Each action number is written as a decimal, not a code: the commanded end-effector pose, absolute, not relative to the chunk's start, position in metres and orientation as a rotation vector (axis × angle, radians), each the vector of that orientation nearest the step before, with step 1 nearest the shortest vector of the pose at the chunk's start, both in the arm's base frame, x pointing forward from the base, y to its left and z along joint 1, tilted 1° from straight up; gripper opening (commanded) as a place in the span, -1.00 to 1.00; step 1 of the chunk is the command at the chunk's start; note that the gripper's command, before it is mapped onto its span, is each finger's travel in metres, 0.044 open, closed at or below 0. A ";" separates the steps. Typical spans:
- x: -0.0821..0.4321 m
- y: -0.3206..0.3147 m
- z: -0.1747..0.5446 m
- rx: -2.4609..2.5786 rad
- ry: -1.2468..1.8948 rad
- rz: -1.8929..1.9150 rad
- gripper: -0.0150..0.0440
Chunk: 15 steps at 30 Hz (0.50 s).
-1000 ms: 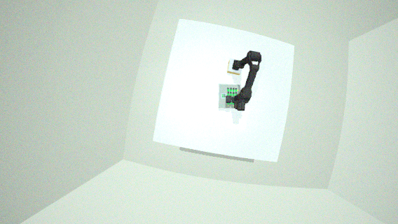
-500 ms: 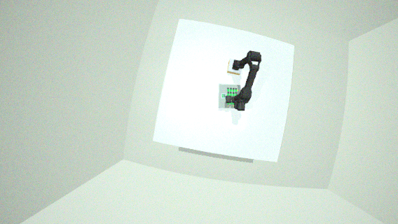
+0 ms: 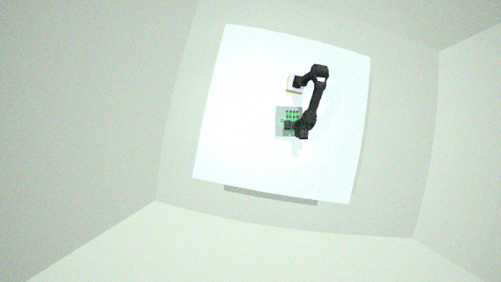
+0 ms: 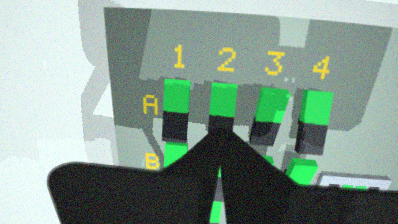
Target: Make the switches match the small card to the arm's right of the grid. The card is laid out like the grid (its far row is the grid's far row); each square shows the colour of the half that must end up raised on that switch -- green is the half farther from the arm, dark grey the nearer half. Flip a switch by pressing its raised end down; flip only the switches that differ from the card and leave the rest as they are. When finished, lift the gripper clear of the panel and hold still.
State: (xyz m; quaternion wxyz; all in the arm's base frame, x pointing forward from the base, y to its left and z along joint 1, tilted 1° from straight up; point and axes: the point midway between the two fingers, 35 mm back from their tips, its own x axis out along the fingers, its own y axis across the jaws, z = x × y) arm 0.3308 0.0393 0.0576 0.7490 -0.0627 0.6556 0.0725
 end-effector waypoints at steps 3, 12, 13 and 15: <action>0.332 0.040 0.057 -0.130 1.430 0.158 -0.49; 0.332 0.040 0.055 -0.130 1.430 0.158 -0.49; 0.332 0.040 0.055 -0.130 1.430 0.158 -0.49; 0.332 0.040 0.055 -0.130 1.430 0.158 -0.49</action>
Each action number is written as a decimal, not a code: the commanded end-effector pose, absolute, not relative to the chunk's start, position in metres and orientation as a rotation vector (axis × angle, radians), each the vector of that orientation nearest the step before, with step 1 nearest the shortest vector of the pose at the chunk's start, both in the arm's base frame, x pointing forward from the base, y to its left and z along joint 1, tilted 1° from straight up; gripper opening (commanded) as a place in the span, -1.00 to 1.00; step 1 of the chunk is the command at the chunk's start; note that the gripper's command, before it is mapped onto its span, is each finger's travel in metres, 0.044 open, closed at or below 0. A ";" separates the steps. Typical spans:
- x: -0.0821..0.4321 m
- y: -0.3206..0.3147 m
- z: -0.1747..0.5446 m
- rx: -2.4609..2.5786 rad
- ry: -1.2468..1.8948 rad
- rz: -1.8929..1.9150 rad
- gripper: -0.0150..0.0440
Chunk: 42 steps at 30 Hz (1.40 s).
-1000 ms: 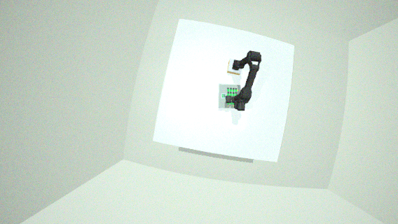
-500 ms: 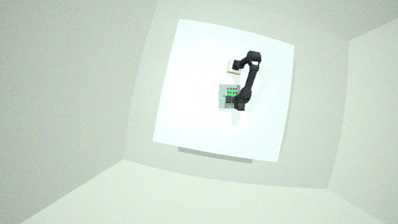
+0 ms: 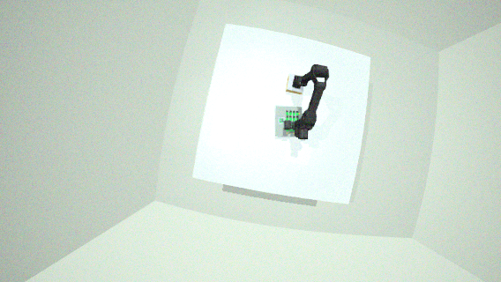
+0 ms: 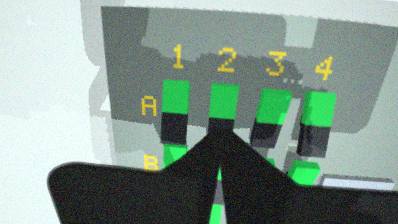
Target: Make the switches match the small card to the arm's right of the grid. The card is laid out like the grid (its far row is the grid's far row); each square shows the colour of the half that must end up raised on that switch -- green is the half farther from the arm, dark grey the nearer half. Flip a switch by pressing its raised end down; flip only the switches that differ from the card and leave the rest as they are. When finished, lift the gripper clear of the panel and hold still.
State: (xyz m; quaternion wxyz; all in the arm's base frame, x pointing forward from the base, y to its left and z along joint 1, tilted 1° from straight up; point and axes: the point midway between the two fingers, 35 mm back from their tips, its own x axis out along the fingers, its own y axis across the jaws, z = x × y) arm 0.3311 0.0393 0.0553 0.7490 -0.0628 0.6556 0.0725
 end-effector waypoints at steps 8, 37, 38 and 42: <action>0.331 0.039 0.078 -0.135 1.441 0.158 -0.49; 0.315 0.011 0.071 -0.137 1.483 0.154 -0.49; 0.315 0.011 0.070 -0.137 1.483 0.154 -0.49; 0.316 0.011 0.065 -0.137 1.483 0.154 -0.49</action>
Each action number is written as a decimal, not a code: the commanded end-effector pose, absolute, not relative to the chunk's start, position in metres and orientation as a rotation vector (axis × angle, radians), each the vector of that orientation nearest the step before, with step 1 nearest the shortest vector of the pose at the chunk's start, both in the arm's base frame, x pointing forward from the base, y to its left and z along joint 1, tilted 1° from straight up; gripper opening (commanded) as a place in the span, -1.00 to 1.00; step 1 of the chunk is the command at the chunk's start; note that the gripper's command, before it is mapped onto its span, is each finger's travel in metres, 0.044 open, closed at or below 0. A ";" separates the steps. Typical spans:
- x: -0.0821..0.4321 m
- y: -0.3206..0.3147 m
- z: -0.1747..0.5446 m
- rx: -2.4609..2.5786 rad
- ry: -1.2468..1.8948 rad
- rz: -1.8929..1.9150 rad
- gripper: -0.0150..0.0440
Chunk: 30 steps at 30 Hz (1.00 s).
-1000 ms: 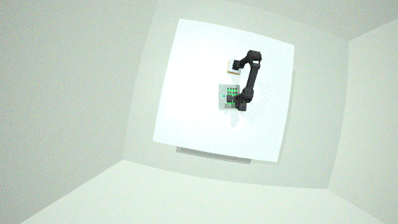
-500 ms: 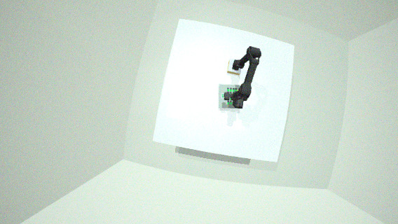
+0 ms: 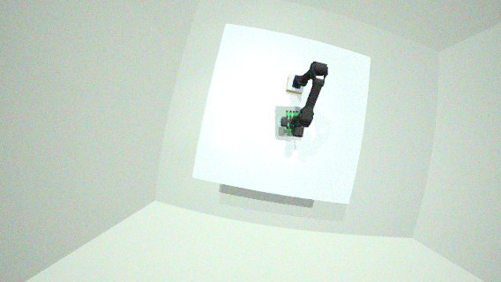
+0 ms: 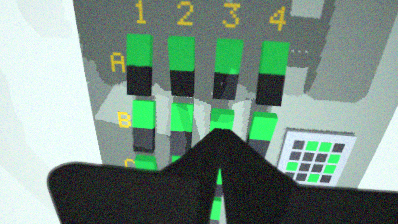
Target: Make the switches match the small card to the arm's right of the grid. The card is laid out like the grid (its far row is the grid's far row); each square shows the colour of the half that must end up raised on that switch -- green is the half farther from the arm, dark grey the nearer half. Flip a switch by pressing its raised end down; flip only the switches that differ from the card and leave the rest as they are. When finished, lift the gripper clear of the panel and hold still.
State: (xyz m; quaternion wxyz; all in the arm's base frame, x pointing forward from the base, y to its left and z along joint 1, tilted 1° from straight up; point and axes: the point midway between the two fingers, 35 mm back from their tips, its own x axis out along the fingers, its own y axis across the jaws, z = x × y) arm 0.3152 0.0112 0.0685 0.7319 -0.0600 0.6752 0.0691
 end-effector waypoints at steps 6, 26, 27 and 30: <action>0.317 0.011 0.057 -0.137 1.483 0.154 -0.49; 0.317 0.011 0.057 -0.137 1.483 0.154 -0.49; 0.317 0.011 0.057 -0.137 1.483 0.154 -0.49; 0.317 0.011 0.057 -0.137 1.483 0.154 -0.49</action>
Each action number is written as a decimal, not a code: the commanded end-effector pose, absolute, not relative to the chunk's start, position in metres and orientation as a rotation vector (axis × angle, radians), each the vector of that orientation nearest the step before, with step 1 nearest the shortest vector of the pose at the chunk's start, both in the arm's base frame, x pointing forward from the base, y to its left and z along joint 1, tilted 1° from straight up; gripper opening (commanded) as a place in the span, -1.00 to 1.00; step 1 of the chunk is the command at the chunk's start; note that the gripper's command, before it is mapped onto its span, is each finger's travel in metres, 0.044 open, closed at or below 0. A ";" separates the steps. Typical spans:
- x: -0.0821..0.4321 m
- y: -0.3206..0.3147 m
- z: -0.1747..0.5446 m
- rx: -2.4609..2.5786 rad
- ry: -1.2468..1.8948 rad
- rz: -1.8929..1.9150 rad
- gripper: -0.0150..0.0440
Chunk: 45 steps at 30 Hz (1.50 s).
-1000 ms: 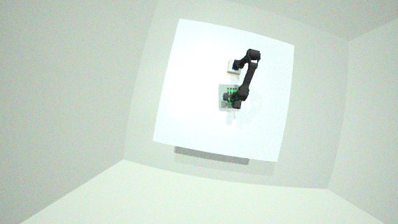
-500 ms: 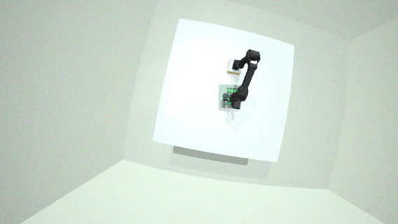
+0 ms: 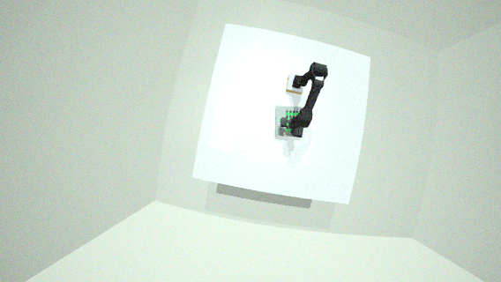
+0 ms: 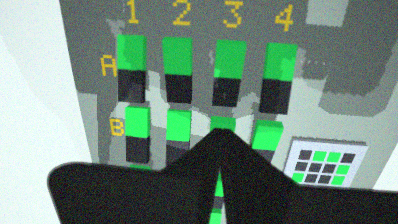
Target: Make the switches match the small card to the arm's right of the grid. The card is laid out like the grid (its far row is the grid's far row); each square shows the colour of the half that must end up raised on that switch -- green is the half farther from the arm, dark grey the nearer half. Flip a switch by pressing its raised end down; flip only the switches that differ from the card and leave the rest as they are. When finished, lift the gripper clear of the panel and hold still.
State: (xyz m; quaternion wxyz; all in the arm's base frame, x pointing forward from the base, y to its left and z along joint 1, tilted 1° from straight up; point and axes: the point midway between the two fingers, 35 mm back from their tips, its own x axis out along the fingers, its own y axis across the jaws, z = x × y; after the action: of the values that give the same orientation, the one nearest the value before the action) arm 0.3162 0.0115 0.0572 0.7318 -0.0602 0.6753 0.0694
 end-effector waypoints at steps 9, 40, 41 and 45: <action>0.317 0.011 0.056 -0.137 1.483 0.154 -0.49; 0.317 0.011 0.052 -0.137 1.483 0.154 -0.49; 0.317 0.012 0.055 -0.133 1.484 0.153 -0.49; 0.311 0.010 0.112 -0.135 1.459 0.155 -0.49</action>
State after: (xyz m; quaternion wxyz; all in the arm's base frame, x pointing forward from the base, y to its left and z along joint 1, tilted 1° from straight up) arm 0.3095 0.0108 0.0718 0.7226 -0.0592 0.6852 0.0695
